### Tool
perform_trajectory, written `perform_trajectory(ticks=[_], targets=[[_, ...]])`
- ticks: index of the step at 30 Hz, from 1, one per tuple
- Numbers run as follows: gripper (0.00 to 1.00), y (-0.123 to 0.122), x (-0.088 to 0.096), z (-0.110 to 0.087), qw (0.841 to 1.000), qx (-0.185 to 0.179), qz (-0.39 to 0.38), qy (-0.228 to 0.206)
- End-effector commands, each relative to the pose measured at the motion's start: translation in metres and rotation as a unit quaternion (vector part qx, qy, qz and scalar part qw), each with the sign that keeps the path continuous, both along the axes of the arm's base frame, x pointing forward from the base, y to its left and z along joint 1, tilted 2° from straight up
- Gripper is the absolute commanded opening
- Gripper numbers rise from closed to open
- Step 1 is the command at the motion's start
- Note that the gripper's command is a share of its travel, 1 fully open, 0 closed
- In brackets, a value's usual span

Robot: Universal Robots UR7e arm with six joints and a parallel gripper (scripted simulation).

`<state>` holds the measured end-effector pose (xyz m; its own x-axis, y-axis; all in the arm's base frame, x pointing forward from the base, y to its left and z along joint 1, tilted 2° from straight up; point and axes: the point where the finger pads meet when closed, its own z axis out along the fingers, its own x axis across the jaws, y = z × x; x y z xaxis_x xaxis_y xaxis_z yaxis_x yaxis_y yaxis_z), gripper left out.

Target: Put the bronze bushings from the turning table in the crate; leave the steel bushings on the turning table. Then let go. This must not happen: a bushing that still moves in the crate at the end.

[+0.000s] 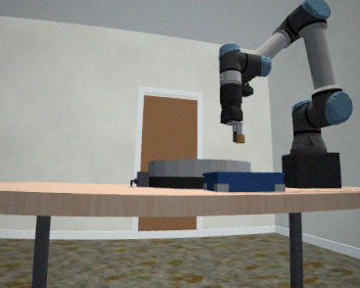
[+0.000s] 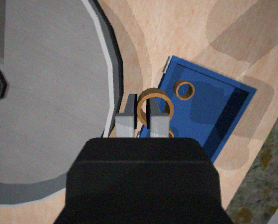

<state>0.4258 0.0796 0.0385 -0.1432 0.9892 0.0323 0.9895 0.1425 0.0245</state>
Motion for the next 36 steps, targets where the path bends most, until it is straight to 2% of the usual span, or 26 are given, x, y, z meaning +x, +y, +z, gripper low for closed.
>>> perform_trajectory(ticks=[1,9,14,26,31,36], targets=[[0.00,0.014,0.011,0.000,1.000,-0.002,0.000,0.001],[0.00,0.014,0.011,0.000,1.000,-0.002,0.000,0.001],[0.00,0.058,0.039,0.002,1.000,-0.001,0.000,0.001],[0.00,0.058,0.039,0.002,1.000,-0.001,0.000,0.001],[0.00,0.059,0.040,-0.021,1.000,-0.001,0.000,0.001],[0.00,0.059,0.040,-0.021,1.000,-0.001,0.000,0.001]])
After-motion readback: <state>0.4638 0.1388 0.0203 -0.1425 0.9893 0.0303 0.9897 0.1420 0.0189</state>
